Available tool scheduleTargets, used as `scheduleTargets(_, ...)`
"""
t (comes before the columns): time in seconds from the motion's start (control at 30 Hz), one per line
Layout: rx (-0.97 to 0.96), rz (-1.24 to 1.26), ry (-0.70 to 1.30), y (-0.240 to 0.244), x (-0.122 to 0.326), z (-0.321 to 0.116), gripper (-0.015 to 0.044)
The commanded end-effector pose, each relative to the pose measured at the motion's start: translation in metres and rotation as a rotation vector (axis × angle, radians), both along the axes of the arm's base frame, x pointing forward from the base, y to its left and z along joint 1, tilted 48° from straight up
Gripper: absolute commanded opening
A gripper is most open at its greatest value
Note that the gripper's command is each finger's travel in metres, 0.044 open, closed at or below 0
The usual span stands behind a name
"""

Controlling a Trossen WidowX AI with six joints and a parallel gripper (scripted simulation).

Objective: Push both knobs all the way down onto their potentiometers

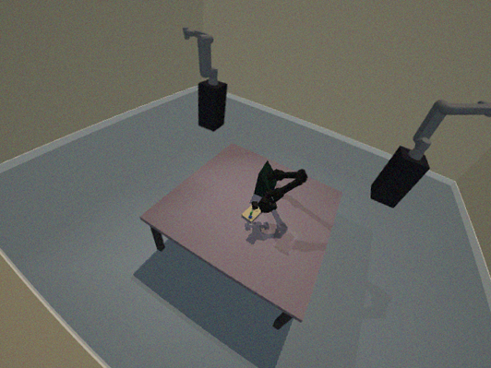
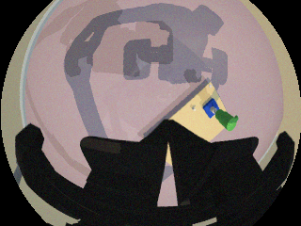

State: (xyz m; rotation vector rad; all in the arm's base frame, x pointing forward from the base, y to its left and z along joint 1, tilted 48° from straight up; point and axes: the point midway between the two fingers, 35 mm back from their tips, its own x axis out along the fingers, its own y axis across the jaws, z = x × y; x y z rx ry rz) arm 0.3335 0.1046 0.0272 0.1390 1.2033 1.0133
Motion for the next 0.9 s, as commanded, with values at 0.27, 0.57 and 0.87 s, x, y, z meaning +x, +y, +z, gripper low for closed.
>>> scheduleTargets(0.27,0.019,-0.253,0.309,-0.076,-0.041,-0.036,0.0000)
scheduleTargets(0.57,0.029,-0.283,0.347,-0.069,-0.048,-0.053,0.0000)
scheduleTargets(0.87,0.029,-0.283,0.347,-0.065,-0.048,-0.056,0.0000)
